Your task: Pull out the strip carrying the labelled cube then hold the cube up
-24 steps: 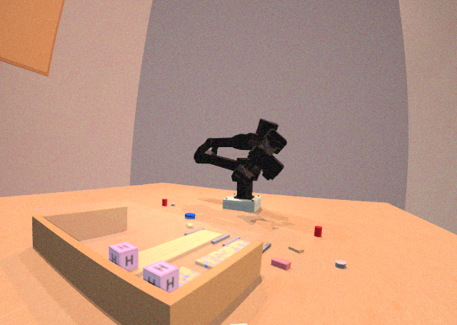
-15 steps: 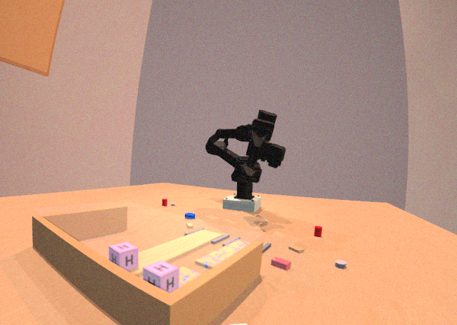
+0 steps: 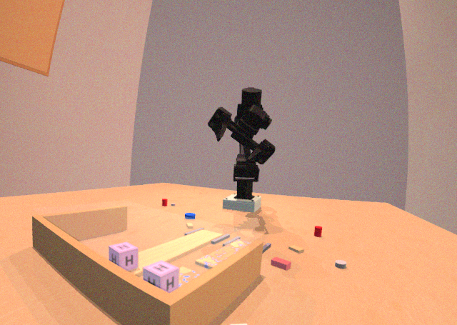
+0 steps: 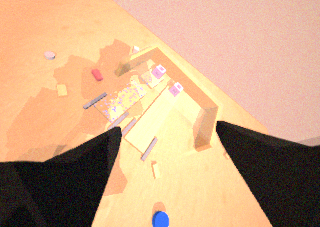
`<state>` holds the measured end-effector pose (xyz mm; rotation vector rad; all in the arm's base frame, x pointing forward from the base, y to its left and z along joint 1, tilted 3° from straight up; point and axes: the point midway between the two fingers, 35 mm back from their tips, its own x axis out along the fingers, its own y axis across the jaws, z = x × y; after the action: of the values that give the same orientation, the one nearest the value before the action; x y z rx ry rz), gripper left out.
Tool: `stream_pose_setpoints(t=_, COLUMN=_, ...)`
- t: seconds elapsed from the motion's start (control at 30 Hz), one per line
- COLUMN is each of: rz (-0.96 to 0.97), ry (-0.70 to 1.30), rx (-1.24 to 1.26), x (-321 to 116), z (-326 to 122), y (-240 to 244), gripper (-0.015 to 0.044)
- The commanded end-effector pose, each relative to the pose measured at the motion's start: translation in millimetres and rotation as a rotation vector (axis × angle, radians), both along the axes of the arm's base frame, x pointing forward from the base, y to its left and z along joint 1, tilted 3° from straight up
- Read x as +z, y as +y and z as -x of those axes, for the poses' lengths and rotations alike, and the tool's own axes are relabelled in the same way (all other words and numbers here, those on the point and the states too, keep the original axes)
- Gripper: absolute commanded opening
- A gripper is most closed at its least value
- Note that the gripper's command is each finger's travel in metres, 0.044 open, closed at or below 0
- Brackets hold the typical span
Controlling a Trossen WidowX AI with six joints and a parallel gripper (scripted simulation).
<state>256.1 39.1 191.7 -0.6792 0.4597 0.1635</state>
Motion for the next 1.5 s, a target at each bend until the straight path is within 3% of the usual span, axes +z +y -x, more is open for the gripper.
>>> stream_pose_setpoints(t=0.0, rz=-0.591, ry=0.043, rx=-0.353, x=15.6, z=-46.3, y=-41.2, gripper=0.0400)
stream_pose_setpoints(t=0.57, rz=-0.592, ry=0.043, rx=-0.353, x=15.6, z=-46.4, y=-41.2, gripper=0.0400)
stream_pose_setpoints(t=1.07, rz=-0.549, ry=0.627, rx=-0.577, x=-46.1, z=-101.8, y=-32.3, gripper=0.0006)
stream_pose_setpoints(t=1.33, rz=-0.497, ry=0.904, rx=-0.741, x=-83.6, z=-116.2, y=-29.4, gripper=0.0000)
stream_pose_setpoints(t=1.47, rz=-0.492, ry=0.925, rx=-0.755, x=-86.6, z=-116.9, y=-29.8, gripper=0.0000)
